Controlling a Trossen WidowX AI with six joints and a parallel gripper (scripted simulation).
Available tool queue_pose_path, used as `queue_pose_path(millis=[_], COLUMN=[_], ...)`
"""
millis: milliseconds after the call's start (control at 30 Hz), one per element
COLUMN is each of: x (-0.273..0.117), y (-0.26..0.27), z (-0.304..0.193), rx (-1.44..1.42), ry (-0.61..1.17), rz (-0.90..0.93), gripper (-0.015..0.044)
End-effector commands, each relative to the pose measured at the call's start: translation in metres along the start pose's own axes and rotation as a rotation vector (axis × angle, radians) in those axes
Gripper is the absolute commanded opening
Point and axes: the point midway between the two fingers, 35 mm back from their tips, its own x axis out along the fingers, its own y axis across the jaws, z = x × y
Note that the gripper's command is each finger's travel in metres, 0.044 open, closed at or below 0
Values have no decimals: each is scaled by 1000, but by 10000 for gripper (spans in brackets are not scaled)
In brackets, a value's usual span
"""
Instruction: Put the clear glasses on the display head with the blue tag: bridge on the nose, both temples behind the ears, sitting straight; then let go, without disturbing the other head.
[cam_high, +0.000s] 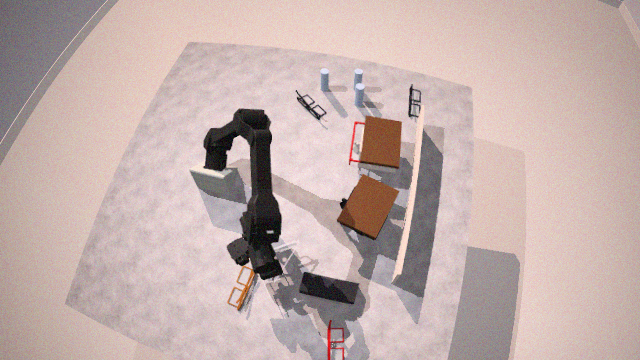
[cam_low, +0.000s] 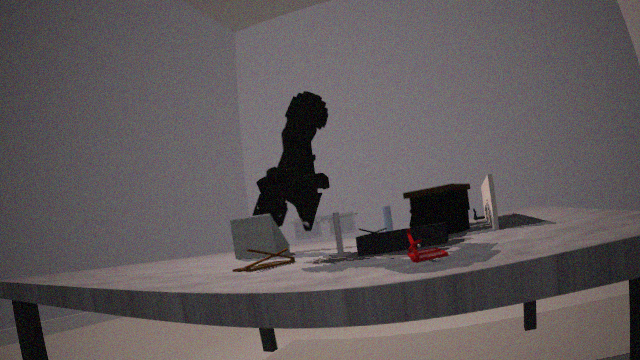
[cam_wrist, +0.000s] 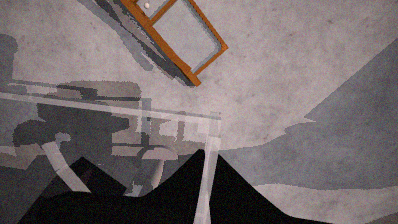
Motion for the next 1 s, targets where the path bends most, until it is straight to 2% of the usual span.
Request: queue_pose_path(millis=[0, 967], x=[-2, -2], y=[-1, -13], z=[1, 12], rx=[-6, -5], ry=[-2, -2], rz=[6, 6], gripper=[0, 0])
